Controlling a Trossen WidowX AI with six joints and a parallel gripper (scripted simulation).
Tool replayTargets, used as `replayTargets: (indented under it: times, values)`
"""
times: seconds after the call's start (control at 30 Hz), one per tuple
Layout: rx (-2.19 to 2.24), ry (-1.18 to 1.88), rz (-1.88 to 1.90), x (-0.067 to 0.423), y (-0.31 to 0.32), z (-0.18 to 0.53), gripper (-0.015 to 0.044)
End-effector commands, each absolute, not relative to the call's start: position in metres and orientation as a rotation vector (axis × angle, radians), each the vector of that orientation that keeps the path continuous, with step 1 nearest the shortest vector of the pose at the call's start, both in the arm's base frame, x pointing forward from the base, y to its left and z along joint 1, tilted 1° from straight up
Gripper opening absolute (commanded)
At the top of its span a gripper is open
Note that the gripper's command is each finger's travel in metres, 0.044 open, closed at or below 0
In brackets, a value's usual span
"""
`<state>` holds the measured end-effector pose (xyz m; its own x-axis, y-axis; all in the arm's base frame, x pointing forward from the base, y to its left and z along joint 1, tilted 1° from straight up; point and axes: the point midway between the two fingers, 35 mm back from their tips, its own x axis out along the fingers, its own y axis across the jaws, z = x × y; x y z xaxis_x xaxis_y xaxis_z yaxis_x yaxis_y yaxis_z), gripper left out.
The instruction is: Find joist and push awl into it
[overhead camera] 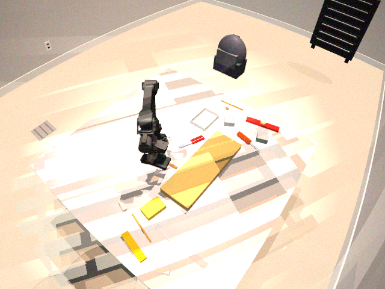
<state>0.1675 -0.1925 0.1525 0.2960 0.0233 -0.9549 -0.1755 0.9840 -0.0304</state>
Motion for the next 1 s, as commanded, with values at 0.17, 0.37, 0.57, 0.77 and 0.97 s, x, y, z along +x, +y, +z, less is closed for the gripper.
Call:
replayTargets:
  times: [0.17,0.37,0.57,0.77,0.97]
  values:
    - [-0.114,1.267,0.081,0.193,-0.207,0.166,0.0000]
    - [-0.080,1.269,0.036,0.219,-0.219,0.173,0.0000]
    - [-0.045,1.267,-0.010,0.248,-0.228,0.178,0.0000]
    - [-0.010,1.260,-0.056,0.279,-0.234,0.181,0.0000]
    - [0.026,1.249,-0.101,0.311,-0.237,0.183,0.0000]
